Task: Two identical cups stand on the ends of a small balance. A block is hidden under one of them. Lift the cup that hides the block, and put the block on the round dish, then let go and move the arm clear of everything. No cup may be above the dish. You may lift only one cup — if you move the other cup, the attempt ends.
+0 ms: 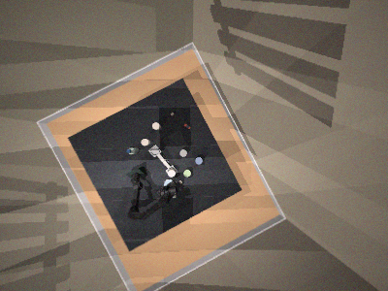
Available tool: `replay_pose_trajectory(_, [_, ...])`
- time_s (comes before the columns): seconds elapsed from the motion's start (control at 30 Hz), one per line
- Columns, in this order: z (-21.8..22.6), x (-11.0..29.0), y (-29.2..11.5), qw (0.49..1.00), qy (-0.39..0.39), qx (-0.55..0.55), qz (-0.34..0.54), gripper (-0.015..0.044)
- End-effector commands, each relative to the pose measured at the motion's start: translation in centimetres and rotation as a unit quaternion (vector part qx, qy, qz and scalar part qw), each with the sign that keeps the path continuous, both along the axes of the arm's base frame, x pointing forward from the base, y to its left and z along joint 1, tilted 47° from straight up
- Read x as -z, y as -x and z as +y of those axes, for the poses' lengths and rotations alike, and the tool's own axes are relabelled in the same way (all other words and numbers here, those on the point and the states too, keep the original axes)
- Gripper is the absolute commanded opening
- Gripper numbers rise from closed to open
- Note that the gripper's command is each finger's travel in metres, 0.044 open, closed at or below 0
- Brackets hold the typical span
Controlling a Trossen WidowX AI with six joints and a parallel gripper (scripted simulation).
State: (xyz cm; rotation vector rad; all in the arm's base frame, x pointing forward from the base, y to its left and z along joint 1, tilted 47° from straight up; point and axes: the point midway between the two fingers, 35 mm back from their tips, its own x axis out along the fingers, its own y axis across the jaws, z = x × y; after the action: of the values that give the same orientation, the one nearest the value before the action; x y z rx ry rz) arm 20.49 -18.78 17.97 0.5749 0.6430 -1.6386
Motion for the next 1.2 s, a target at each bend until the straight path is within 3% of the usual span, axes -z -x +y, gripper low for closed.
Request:
replay_pose_trajectory(0.0, [-1.3, 1.2, 0.6, 1.0, 0.001, 0.001, 0.003, 0.0])
replay_pose_trajectory(0.8, [-3.7, 3.4, 1.2, 1.0, 0.002, 0.001, 0.003, 0.0])
replay_pose_trajectory(1.17, [-3.4, 2.9, 1.0, 1.0, 0.005, 0.002, 0.0, 0.0289])
